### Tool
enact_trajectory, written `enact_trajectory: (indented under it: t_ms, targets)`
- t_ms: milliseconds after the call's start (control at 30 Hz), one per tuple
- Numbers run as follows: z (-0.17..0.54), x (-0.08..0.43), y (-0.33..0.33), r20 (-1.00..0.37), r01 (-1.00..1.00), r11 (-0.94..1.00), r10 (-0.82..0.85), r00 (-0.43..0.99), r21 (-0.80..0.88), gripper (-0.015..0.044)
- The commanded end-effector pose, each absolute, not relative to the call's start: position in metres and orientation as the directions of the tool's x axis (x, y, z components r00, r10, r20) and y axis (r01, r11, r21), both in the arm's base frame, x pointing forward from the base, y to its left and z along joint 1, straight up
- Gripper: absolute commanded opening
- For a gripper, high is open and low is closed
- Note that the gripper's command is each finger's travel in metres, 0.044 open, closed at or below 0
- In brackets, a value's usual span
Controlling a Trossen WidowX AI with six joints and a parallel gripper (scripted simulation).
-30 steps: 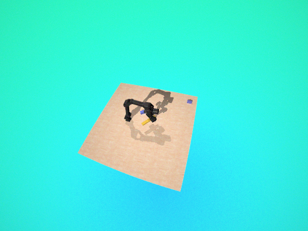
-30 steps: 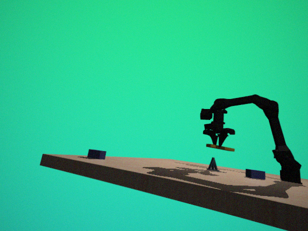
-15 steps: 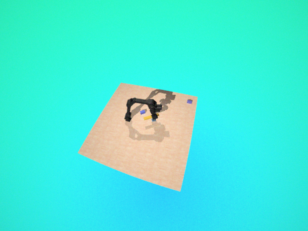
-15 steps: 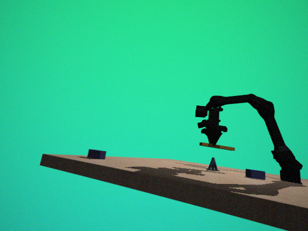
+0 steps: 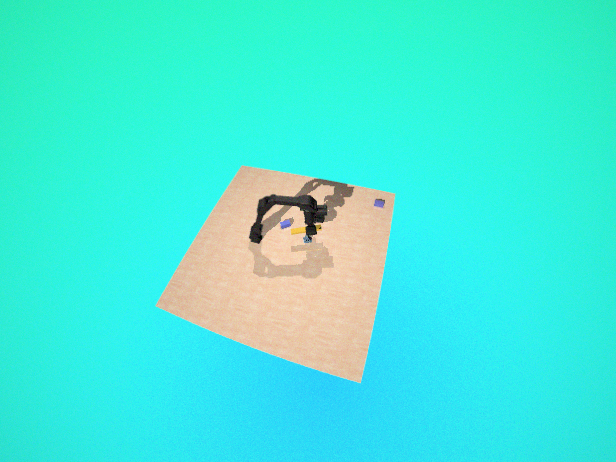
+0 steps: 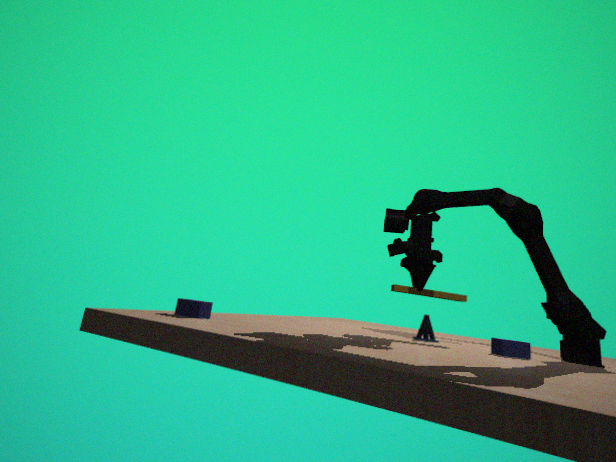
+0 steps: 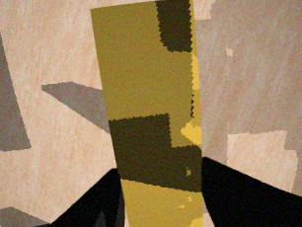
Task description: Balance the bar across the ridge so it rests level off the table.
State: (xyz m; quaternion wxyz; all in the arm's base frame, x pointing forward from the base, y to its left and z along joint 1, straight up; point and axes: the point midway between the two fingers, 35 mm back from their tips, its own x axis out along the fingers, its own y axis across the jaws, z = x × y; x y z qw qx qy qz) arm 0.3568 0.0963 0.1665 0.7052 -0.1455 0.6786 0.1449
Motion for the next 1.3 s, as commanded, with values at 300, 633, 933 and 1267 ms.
enact_trajectory:
  t_ms: [300,633,933,1267]
  targets:
    - [0.143,0.360,0.098,-1.000,-0.392,0.920,0.008,0.029,-0.004,0.0000]
    - [0.127,0.360,0.096,-1.000,-0.391,0.920,0.008,0.029,-0.004,0.0000]
    - [0.125,0.360,0.095,-1.000,-0.391,0.920,0.008,0.029,-0.004,0.0000]
    - [0.126,0.360,0.095,-1.000,-0.391,0.920,0.008,0.029,-0.004,0.0000]
